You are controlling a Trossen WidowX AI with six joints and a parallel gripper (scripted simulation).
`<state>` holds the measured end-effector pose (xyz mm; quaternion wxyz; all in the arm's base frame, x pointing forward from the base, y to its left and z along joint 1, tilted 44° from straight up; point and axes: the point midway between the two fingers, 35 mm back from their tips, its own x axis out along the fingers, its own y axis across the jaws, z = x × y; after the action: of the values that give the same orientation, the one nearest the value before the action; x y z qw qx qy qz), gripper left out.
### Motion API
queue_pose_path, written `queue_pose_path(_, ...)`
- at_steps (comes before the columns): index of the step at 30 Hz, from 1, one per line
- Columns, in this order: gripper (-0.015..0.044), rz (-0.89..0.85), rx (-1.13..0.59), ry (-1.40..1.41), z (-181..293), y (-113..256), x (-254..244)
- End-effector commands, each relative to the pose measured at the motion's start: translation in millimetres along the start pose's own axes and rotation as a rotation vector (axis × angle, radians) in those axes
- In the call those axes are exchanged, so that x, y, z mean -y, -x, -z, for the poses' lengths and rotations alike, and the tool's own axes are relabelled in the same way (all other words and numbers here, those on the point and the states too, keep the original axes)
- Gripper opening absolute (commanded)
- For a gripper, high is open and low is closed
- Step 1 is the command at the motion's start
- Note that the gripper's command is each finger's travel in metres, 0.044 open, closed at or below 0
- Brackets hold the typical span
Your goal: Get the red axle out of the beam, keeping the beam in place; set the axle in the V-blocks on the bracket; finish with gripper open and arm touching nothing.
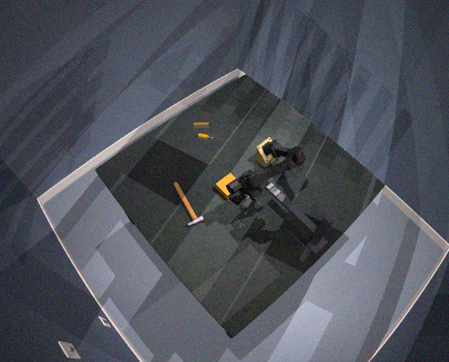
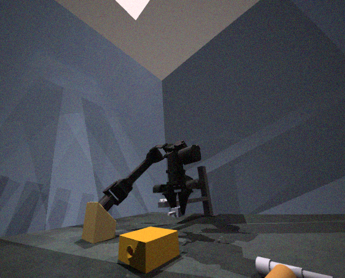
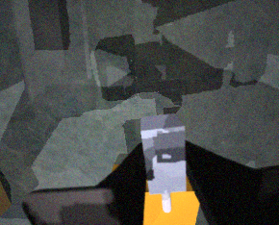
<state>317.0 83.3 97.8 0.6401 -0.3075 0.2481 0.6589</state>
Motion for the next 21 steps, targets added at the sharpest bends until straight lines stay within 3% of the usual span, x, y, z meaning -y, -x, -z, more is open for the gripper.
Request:
queue_pose_path(1, 0.0000, 0.000, 0.003, -0.008, 0, -8, 0)
queue_pose_path(21, 0.0000, 0.000, 0.005, -0.008, 0, -41, 0)
